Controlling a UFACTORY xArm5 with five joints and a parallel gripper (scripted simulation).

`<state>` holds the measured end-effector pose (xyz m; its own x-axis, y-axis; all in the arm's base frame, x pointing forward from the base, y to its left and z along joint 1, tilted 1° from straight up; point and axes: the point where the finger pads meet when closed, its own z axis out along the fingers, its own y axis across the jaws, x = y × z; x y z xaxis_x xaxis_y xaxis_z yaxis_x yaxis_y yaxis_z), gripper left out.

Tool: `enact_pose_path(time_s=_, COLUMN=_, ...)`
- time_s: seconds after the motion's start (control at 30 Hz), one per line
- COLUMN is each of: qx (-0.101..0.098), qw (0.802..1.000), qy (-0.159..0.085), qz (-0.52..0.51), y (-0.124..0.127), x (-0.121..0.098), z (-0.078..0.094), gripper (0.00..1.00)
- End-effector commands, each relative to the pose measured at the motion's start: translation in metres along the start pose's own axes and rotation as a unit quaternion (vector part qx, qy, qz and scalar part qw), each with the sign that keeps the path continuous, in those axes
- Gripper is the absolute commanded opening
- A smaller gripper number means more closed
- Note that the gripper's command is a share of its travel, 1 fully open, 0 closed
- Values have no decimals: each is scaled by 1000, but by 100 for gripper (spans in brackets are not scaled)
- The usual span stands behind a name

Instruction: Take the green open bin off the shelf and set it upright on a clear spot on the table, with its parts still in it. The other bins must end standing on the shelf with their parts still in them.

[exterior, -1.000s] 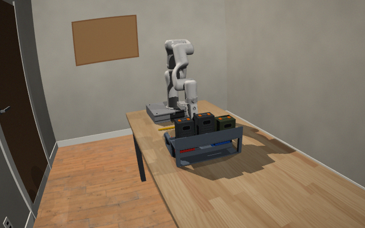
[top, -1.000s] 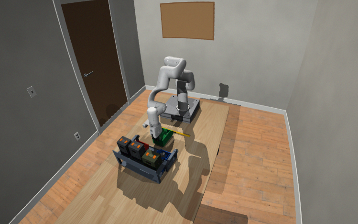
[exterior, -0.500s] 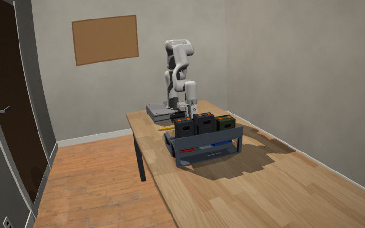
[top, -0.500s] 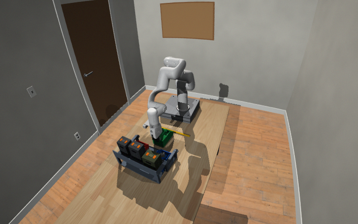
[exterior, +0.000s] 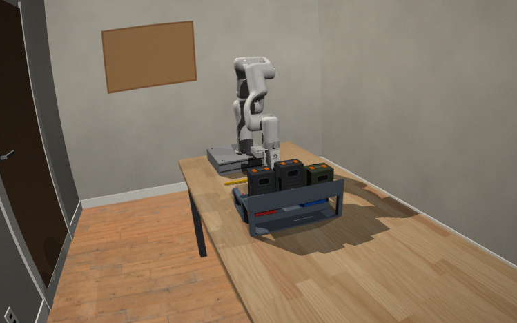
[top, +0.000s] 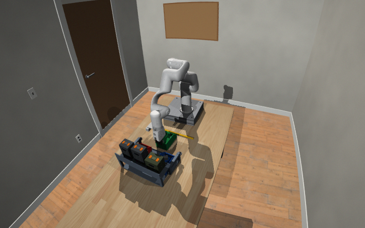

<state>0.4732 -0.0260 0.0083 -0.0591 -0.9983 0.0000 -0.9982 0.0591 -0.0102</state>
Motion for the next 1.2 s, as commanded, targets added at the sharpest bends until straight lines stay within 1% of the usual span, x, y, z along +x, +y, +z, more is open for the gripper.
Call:
enact_pose_path(time_s=0.0, qx=2, qw=1000, qy=-2, qz=0, y=-1, x=0, z=0, gripper=0)
enact_pose_path(time_s=0.97, qx=2, qw=1000, qy=-2, qz=0, y=-1, x=0, z=0, gripper=0)
enact_pose_path(time_s=1.0, qx=2, qw=1000, qy=0, qz=0, y=-1, x=0, z=0, gripper=34)
enact_pose_path(time_s=1.17, qx=2, qw=1000, qy=0, qz=0, y=-1, x=0, z=0, gripper=34)
